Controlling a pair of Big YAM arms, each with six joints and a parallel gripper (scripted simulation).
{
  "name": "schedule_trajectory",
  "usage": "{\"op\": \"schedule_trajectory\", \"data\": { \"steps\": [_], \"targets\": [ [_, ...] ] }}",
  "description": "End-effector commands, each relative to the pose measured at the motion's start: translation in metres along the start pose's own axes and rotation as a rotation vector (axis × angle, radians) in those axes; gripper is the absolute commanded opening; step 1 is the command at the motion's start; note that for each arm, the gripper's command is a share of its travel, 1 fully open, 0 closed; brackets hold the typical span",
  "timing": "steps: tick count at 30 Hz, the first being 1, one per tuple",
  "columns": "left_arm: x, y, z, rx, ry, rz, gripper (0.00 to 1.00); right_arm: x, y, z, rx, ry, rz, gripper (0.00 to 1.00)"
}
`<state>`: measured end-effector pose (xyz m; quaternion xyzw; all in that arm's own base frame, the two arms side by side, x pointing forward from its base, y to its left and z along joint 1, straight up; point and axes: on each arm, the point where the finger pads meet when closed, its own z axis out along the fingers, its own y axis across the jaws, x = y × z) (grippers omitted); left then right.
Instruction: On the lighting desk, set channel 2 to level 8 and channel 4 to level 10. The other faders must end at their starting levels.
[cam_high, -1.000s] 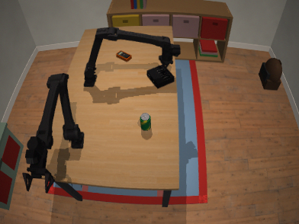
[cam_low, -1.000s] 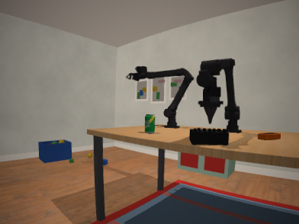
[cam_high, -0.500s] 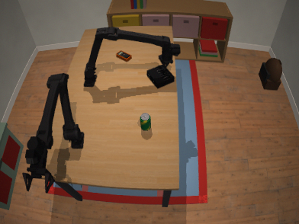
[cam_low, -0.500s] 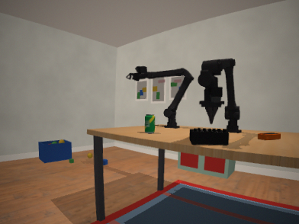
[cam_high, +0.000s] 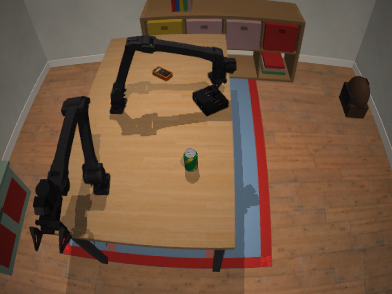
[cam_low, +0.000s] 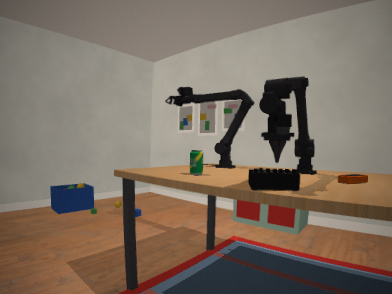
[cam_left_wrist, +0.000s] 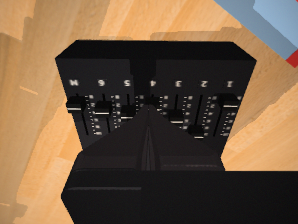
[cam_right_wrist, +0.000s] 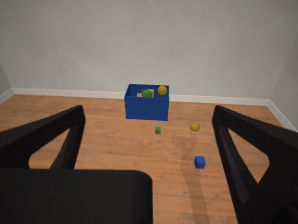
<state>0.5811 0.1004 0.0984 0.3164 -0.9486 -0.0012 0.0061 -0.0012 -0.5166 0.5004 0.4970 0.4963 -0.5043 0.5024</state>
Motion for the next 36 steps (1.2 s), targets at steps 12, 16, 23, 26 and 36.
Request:
{"op": "schedule_trajectory", "data": {
  "steps": [12, 16, 23, 26, 36],
  "targets": [
    [-0.022, -0.013, -0.022, 0.031, -0.060, 0.018, 0.00, 0.009, 0.003, 0.007, -0.008, 0.008, 0.005, 1.00],
    [-0.025, -0.014, -0.018, 0.034, -0.065, 0.018, 0.00, 0.009, 0.003, 0.007, -0.008, 0.008, 0.005, 1.00],
    [-0.026, -0.014, -0.010, 0.032, -0.062, 0.018, 0.00, 0.009, 0.003, 0.007, -0.008, 0.008, 0.005, 1.00],
    [-0.026, -0.015, -0.010, 0.032, -0.062, 0.018, 0.00, 0.009, 0.003, 0.007, -0.008, 0.008, 0.005, 1.00],
    [-0.015, -0.009, 0.002, 0.023, -0.043, 0.017, 0.00, 0.009, 0.003, 0.007, -0.008, 0.008, 0.005, 1.00]
  ]
}}
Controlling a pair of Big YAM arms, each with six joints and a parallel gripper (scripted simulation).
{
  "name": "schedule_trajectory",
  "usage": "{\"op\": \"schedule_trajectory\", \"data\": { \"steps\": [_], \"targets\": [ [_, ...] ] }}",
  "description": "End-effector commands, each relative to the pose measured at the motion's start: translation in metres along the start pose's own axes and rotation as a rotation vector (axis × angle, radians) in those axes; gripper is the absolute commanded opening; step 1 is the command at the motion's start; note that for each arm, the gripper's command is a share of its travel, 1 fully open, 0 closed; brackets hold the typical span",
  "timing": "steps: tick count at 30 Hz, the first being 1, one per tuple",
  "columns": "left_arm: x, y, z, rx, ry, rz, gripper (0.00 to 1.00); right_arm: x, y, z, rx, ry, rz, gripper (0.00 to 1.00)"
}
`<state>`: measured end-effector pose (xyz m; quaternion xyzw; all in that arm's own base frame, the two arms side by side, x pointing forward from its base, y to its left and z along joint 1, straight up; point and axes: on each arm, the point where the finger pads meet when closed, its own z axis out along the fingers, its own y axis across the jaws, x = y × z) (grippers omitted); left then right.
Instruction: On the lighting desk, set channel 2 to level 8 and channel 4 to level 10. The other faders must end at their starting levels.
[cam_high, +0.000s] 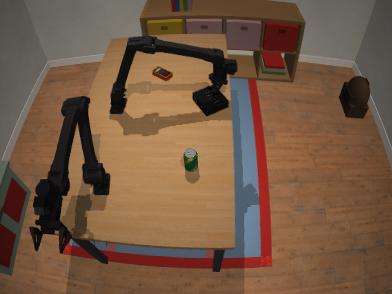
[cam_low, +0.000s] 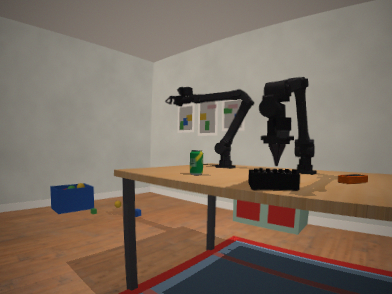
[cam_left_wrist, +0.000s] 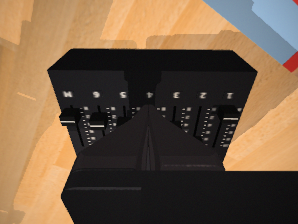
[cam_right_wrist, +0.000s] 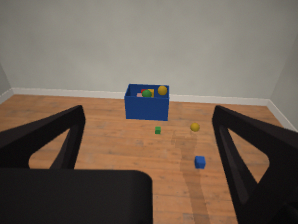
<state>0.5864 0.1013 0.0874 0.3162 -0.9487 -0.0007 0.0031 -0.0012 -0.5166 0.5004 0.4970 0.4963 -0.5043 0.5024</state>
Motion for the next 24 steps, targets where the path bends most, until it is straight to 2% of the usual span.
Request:
{"op": "schedule_trajectory", "data": {
  "steps": [1, 5, 7, 8, 9, 24],
  "targets": [
    [-0.008, -0.005, -0.006, 0.017, -0.032, 0.017, 0.00, 0.009, 0.003, 0.007, -0.008, 0.008, 0.005, 1.00],
    [-0.004, -0.003, 0.009, 0.005, -0.008, 0.017, 0.00, 0.009, 0.003, 0.007, -0.008, 0.008, 0.005, 1.00],
    [-0.004, -0.003, 0.009, 0.005, -0.008, 0.017, 0.00, 0.009, 0.003, 0.007, -0.008, 0.008, 0.005, 1.00],
    [-0.005, -0.003, -0.003, 0.014, -0.027, 0.017, 0.00, 0.009, 0.003, 0.007, -0.008, 0.008, 0.005, 1.00],
    [-0.005, -0.003, -0.004, 0.015, -0.028, 0.017, 0.00, 0.009, 0.003, 0.007, -0.008, 0.008, 0.005, 1.00],
    [-0.004, -0.003, 0.006, 0.009, -0.016, 0.017, 0.00, 0.009, 0.003, 0.007, -0.008, 0.008, 0.005, 1.00]
  ]
}}
